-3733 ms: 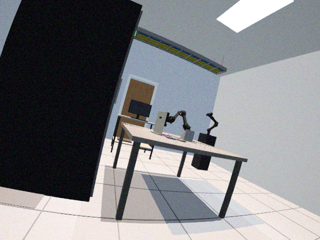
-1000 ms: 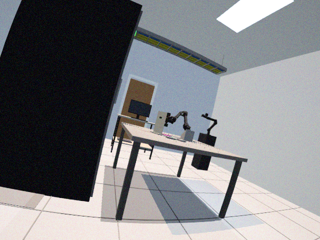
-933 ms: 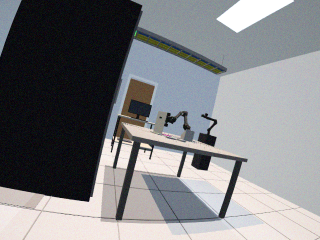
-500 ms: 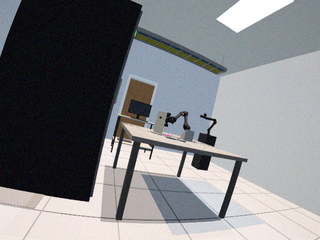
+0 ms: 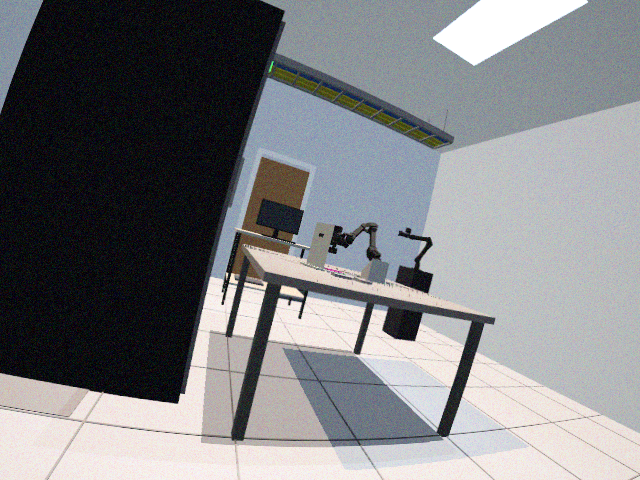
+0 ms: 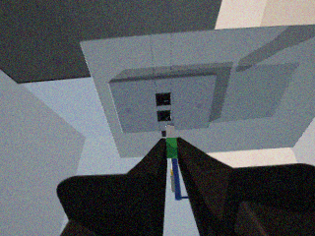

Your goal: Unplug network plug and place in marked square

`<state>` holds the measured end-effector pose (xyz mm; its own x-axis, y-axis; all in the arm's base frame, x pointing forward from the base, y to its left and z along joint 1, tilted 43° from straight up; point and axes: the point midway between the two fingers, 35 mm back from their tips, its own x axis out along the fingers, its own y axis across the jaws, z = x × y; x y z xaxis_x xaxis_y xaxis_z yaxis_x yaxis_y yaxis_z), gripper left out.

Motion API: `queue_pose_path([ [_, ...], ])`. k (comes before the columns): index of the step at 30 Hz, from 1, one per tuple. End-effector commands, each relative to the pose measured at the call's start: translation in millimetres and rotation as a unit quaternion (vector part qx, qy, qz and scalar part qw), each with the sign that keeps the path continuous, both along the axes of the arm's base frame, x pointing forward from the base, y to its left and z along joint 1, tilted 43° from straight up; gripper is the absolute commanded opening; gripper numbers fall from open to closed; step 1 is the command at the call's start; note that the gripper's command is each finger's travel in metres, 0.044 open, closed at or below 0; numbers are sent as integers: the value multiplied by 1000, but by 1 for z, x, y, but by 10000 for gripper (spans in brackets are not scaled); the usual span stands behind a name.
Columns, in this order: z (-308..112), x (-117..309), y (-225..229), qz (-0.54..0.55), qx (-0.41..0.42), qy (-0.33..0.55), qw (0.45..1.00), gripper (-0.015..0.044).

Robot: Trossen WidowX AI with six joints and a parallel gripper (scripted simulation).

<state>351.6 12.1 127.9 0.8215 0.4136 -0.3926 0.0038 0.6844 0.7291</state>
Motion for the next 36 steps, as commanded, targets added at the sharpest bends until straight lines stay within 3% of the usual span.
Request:
queue_pose_path([
  [1,0,-3,-1,2,-1,1,1000,0],
  [36,6,-16,-6,0,0,1,1000,0],
])
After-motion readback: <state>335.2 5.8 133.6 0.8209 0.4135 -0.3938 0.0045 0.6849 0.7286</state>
